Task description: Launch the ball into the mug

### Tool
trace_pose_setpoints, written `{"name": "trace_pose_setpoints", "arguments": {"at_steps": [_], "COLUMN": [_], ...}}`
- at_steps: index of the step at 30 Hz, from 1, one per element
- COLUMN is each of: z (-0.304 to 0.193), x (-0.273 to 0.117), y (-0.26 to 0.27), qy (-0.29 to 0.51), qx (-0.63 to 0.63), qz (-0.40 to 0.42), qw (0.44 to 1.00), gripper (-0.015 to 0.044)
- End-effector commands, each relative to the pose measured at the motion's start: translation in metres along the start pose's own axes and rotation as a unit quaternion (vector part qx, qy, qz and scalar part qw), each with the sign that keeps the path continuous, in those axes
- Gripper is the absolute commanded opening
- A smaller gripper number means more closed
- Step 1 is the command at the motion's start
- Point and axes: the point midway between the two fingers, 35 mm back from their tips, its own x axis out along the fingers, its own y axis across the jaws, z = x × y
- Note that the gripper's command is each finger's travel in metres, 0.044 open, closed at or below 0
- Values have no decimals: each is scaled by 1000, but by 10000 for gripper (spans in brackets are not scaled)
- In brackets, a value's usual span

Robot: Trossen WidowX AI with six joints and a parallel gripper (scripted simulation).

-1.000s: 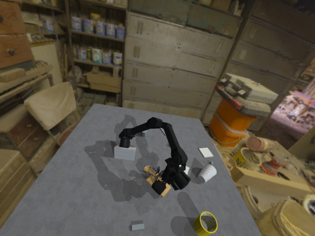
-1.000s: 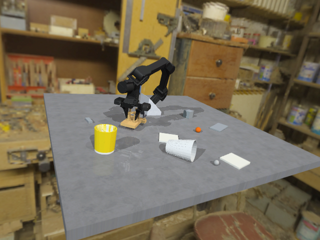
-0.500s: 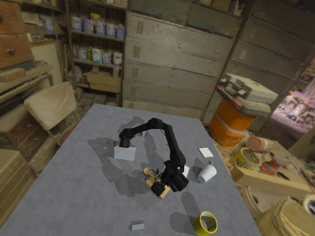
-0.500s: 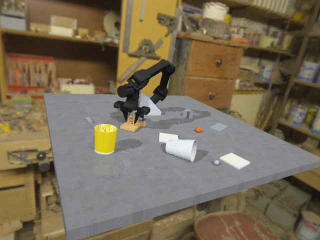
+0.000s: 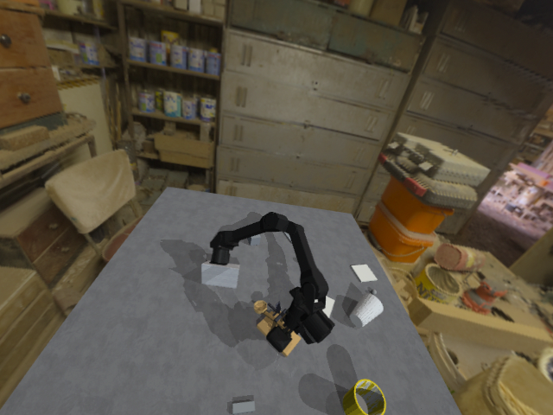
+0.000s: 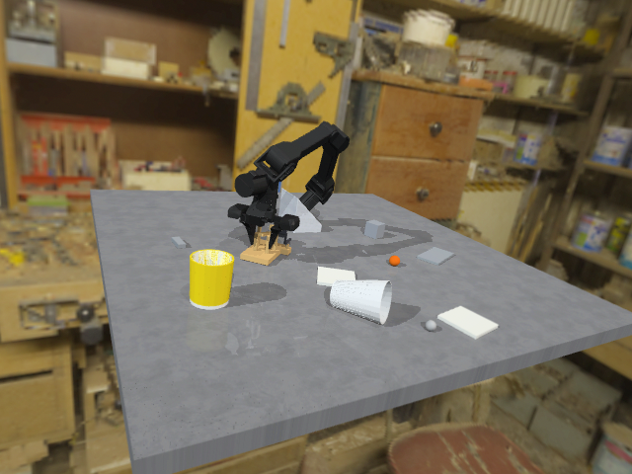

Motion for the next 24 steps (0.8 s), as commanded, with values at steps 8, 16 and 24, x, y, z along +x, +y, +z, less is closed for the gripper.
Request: {"name": "trace_pose_setpoints", "arguments": {"at_steps": [8, 16, 24], "z": [4, 2, -1], "x": [-57, -85, -66], "y": [-1, -1, -1], "qy": [-1, -3, -6], "qx": [0, 1, 2], "qz": [-1, 0, 1], "qw": [1000, 1000, 1000], "gripper": [440, 440, 440]}}
